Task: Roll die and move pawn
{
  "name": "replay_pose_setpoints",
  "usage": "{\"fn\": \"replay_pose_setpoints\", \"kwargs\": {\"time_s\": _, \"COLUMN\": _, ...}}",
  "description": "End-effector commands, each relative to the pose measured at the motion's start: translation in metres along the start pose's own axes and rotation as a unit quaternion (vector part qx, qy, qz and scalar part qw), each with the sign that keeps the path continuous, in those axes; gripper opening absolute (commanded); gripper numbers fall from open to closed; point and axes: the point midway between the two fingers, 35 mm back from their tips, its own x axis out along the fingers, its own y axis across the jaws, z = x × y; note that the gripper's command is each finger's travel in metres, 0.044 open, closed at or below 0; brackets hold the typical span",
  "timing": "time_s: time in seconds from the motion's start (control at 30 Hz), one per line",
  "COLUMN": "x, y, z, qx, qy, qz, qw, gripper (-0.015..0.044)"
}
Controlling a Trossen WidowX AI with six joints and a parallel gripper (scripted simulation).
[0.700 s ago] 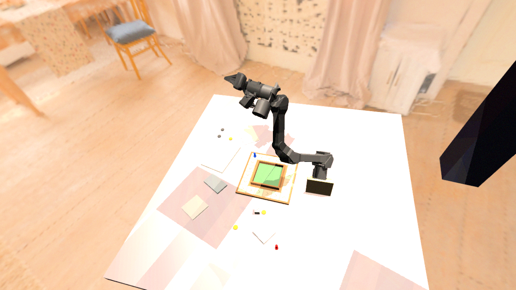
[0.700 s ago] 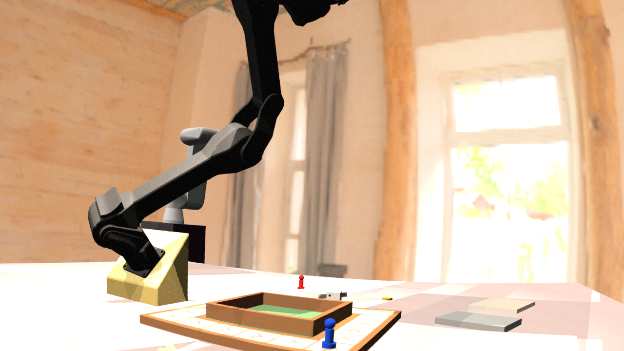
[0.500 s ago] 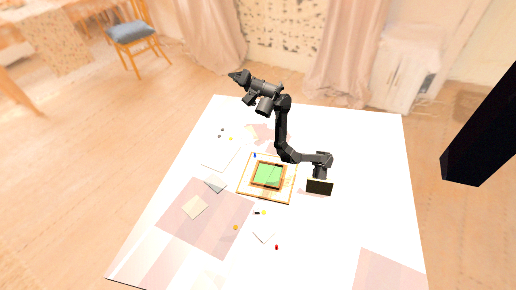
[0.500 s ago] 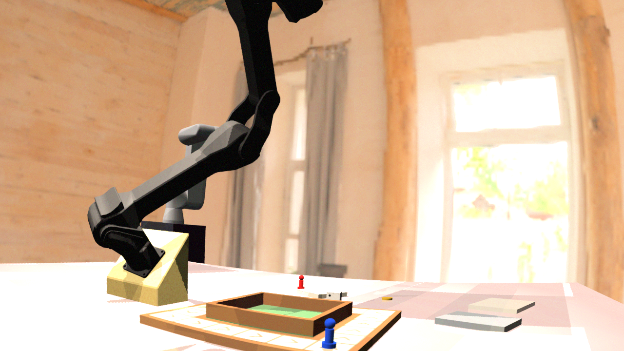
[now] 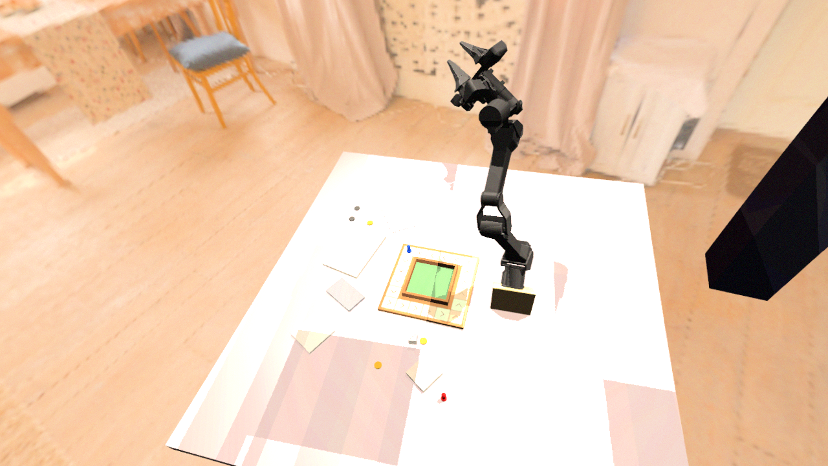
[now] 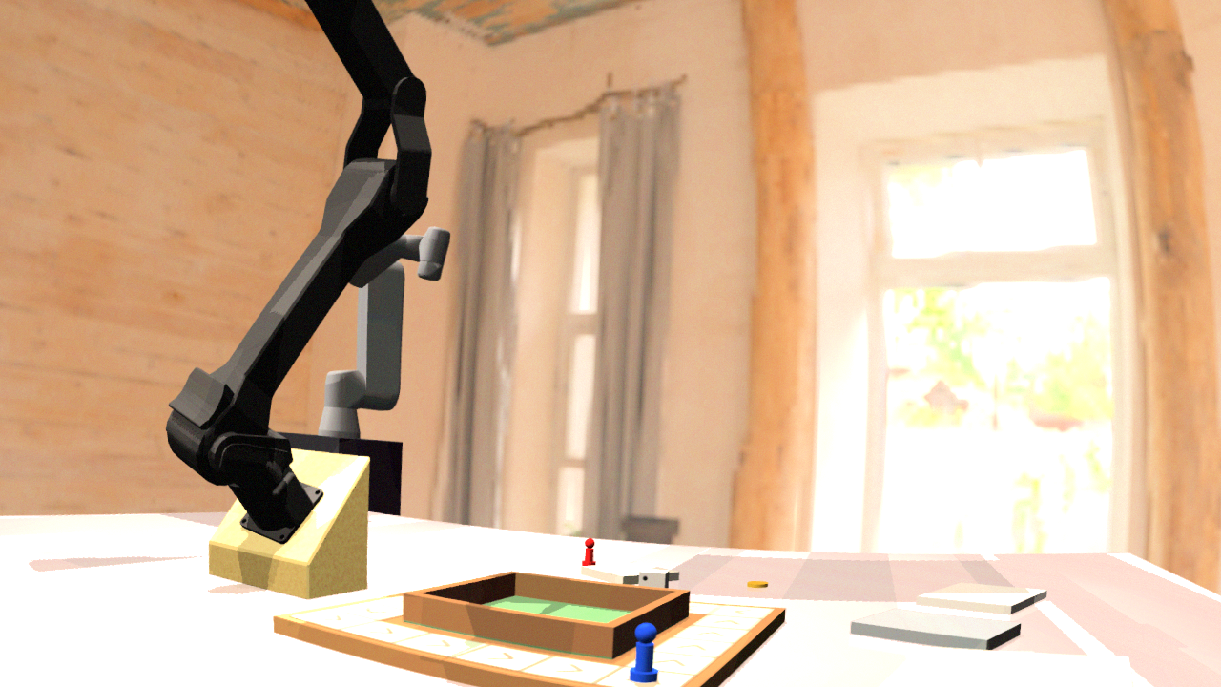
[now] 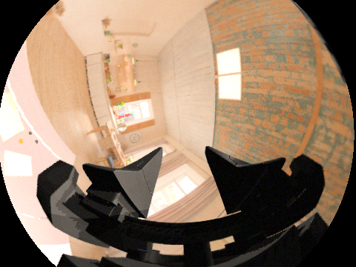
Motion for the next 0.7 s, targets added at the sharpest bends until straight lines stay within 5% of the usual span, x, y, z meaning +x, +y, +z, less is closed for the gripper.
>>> {"fn": "replay_pose_setpoints", "kwargs": {"time_s": 0.0, "x": -0.011, "y": -0.012, "z": -0.048, "qx": 0.069, "qy": 0.032, "qz": -0.027, "qw": 0.997, "gripper": 0.0275}}
{"fn": "replay_pose_setpoints", "kwargs": {"time_s": 0.37, "x": -0.053, "y": -0.011, "z": -0.208, "qx": 0.294, "qy": 0.127, "qz": -0.112, "qw": 0.941, "gripper": 0.0275}}
{"fn": "replay_pose_setpoints", "kwargs": {"time_s": 0.67, "x": -0.076, "y": 0.044, "z": -0.308, "qx": 0.492, "qy": 0.183, "qz": -0.148, "qw": 0.838, "gripper": 0.0275}}
